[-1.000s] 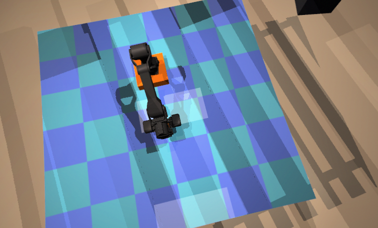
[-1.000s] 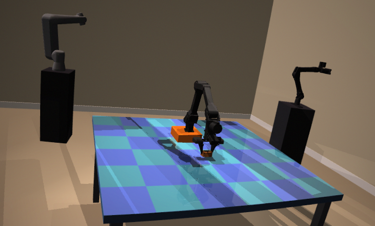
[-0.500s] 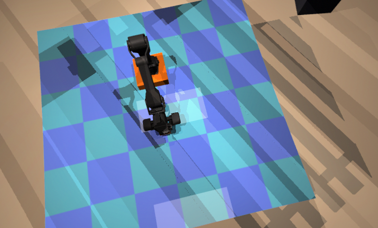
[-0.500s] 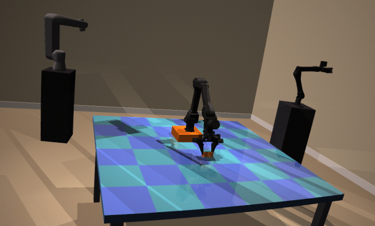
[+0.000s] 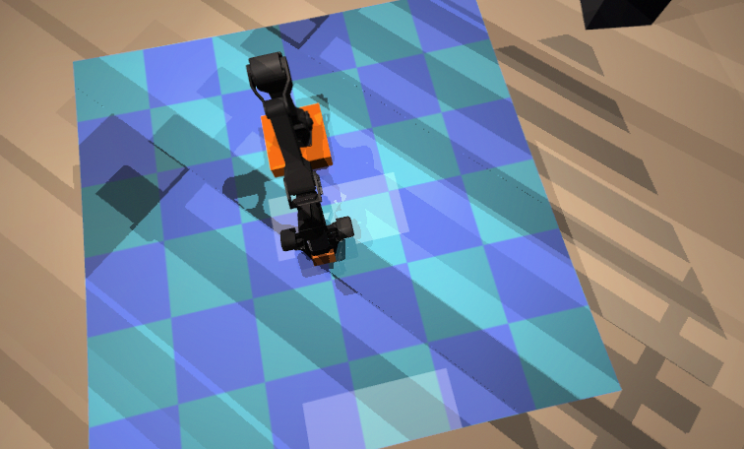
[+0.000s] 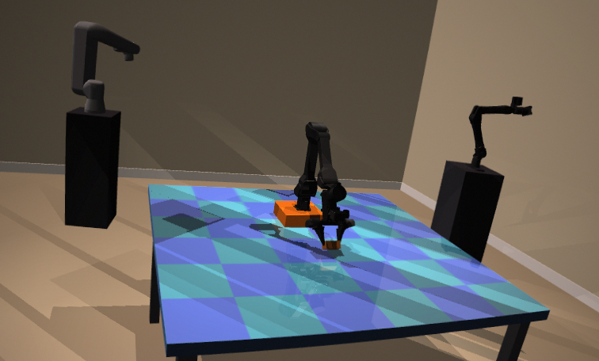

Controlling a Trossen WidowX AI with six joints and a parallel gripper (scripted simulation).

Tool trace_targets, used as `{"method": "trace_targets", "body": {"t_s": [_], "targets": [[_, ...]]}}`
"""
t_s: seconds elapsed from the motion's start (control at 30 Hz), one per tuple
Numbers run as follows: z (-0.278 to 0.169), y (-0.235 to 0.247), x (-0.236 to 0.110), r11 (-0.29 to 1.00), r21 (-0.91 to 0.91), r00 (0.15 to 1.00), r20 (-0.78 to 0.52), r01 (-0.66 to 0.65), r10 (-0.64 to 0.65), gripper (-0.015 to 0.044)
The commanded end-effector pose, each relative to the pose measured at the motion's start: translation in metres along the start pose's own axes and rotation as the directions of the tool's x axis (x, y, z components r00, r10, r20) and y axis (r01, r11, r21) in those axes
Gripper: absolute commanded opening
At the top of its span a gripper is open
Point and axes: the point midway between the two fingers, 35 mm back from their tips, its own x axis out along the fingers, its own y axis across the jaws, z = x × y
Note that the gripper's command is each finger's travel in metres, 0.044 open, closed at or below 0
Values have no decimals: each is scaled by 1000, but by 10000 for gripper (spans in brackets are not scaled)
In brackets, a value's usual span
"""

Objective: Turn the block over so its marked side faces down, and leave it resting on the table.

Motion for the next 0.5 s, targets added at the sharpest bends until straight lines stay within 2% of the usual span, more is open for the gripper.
{"method": "trace_targets", "body": {"t_s": [0.0, 0.47], "targets": [[2, 1, -1, 1000, -5, 1000, 26, -4, 4, 0], [1, 1, 31, 1000, -4, 979, 202, -7, 7, 0]]}}
